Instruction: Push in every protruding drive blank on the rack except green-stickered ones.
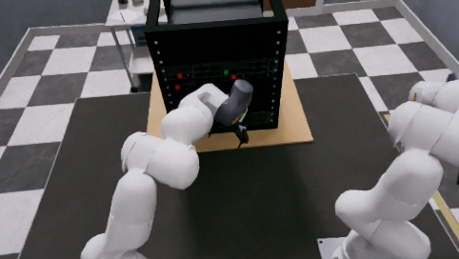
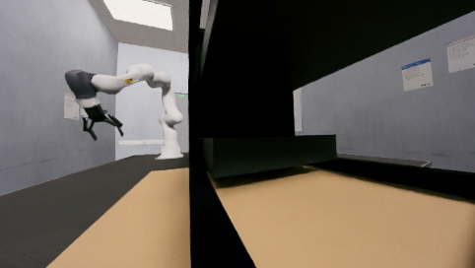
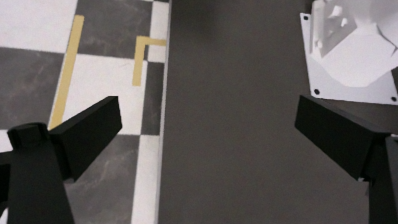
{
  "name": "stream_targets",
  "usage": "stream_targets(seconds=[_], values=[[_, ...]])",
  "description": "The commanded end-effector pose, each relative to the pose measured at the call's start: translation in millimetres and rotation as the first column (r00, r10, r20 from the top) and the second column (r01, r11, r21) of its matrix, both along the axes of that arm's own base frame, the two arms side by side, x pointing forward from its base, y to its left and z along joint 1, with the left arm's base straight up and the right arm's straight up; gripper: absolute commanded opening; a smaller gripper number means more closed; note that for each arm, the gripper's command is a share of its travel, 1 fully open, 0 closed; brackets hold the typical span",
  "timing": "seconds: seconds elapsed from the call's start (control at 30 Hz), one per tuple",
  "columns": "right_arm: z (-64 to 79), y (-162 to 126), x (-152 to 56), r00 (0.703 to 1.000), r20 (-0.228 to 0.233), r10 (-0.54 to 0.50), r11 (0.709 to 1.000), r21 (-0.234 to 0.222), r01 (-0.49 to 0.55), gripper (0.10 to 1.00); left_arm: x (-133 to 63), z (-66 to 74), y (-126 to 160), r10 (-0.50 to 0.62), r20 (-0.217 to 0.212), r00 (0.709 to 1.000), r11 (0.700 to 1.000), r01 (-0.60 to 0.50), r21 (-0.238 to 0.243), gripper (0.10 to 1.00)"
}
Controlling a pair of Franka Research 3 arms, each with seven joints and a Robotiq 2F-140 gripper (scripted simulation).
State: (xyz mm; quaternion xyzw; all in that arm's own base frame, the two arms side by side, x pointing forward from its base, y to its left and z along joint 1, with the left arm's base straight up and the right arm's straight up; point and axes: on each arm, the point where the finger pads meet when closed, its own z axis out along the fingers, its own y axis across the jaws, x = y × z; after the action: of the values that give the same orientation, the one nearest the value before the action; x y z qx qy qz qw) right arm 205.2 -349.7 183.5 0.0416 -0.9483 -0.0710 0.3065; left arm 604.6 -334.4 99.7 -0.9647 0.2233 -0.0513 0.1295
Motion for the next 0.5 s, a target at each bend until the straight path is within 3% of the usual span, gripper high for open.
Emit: stream_targets(seconds=[0.0, 0.23, 0.33, 0.47], values=[[8.8, -11.3, -3.7, 0.995, 0.057, 0.077, 0.992, 0.094, -0.082, 1.000, 0.0, 0.0, 0.0, 0.000, 0.000, 1.000, 1.000, 0.000, 0.000, 1.000], [20.6, -28.1, -9.0, 0.989, 0.116, 0.094, 0.986, 0.127, -0.109, 1.000, 0.0, 0.0, 0.0, 0.000, 0.000, 1.000, 1.000, 0.000, 0.000, 1.000], [20.6, -28.1, -9.0, 0.989, 0.116, 0.094, 0.986, 0.127, -0.109, 1.000, 0.0, 0.0, 0.0, 0.000, 0.000, 1.000, 1.000, 0.000, 0.000, 1.000], [30.6, -41.7, -14.2, 0.981, 0.163, 0.109, 0.980, 0.147, -0.133, 1.000, 0.0, 0.0, 0.0, 0.000, 0.000, 1.000, 1.000, 0.000, 0.000, 1.000]])
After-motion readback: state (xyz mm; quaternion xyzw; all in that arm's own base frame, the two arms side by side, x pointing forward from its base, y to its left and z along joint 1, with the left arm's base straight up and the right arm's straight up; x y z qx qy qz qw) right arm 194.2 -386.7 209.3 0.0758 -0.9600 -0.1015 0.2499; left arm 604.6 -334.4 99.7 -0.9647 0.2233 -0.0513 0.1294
